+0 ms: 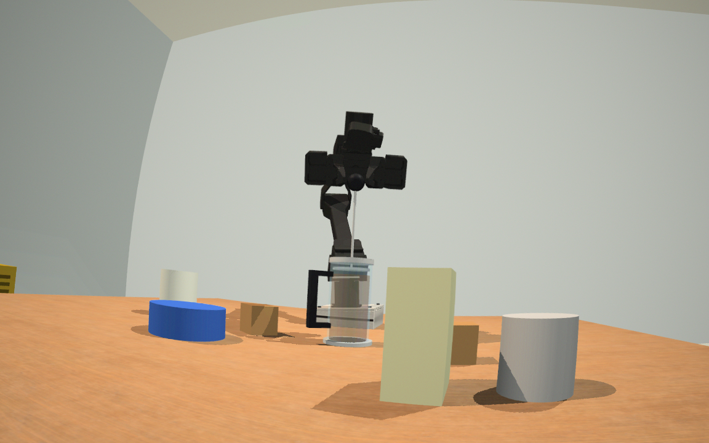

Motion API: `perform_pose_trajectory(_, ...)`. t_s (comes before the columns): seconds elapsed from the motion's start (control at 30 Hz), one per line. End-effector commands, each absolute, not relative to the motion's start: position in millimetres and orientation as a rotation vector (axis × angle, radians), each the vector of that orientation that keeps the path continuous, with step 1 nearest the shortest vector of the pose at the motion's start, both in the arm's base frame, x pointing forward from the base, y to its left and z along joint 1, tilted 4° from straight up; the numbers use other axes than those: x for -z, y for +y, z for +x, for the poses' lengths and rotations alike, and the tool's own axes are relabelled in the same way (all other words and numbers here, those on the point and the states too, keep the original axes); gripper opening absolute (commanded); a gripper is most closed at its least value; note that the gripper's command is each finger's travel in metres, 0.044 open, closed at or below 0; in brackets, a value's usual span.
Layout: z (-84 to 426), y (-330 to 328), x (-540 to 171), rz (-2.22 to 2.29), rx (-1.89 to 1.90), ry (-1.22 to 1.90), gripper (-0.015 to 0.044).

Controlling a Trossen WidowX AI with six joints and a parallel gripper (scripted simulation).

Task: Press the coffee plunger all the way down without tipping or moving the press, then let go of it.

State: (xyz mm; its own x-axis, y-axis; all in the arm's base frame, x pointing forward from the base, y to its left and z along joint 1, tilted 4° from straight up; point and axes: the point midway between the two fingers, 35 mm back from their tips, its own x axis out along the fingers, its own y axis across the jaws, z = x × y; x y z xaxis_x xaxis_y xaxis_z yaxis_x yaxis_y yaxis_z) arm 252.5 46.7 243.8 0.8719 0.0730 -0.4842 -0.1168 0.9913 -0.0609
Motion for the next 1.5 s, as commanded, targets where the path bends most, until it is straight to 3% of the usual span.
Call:
perform_pose_trajectory(0.0, 253, 47, -244, -0.093, -0.104, 0.500, 0.0118)
perform_pose_trajectory(1.47, 262, 45, -188, -0.093, -0.104, 0.499, 0.0118)
